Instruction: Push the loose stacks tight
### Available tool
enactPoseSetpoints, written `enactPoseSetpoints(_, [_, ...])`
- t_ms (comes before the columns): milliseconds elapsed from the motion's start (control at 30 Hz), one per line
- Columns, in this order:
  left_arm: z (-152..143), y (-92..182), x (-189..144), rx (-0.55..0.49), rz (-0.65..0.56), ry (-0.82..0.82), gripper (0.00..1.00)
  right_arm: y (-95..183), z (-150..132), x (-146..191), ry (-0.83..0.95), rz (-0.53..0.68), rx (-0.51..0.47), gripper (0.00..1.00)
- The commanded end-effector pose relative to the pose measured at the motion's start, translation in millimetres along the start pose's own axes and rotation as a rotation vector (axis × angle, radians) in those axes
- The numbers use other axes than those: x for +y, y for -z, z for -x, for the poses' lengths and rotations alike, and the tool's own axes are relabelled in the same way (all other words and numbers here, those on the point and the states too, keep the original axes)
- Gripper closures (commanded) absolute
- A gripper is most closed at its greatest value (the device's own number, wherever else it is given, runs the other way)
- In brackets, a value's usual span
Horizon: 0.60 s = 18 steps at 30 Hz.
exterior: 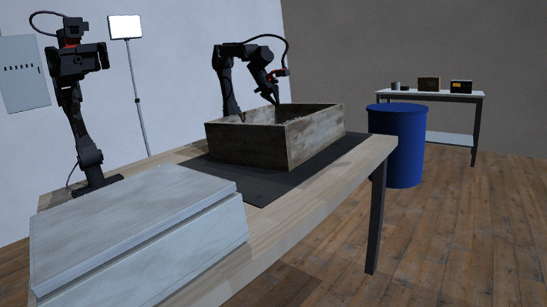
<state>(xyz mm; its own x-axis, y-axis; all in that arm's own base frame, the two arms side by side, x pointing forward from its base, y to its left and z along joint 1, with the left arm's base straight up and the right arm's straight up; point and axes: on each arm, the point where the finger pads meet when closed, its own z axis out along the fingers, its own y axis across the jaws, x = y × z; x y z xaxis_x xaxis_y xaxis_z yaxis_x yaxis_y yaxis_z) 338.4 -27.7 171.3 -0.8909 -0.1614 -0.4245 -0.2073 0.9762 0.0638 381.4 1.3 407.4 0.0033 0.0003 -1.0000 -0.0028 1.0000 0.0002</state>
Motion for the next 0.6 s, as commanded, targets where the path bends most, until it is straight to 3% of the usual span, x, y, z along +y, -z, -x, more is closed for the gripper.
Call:
enactPoseSetpoints(0, [41.9,6.3,-10.0,-0.233,-0.134,-0.002,0.99,5.3,30.9,3.7,-0.009,0.005,-0.067,0.00])
enactPoseSetpoints(67, [59.3,24.2,-5.8,-0.329,-0.155,0.012,0.99,4.7,29.8,3.9,-0.009,0.005,-0.063,0.00])
enactPoseSetpoints(100, [80.1,44.5,-4.2,-0.444,-0.183,0.014,0.99,4.3,26.9,4.4,-0.008,0.006,-0.052,0.00])
enactPoseSetpoints(167, [97.6,61.5,-3.5,-0.531,-0.203,-0.006,0.99,3.4,26.9,-3.3,-0.007,-0.015,-0.053,0.00])
enactPoseSetpoints(200, [87.7,50.2,-3.1,-0.512,-0.206,-0.010,0.99,3.1,29.3,-2.0,-0.006,-0.011,-0.063,0.00])
enactPoseSetpoints(367, [126.0,111.7,9.4,-0.815,-0.244,-0.034,0.99,0.1,22.9,0.4,-0.005,-0.005,-0.040,0.00])
enactPoseSetpoints(467, [130.8,115.0,10.8,-0.848,-0.243,-0.043,0.99,10.4,32.4,0.4,-0.003,-0.003,-0.080,0.00])
enactPoseSetpoints(567, [140.6,159.4,21.8,-1.022,-0.241,-0.062,0.99,13.1,40.1,4.6,-0.003,0.006,-0.096,0.00])
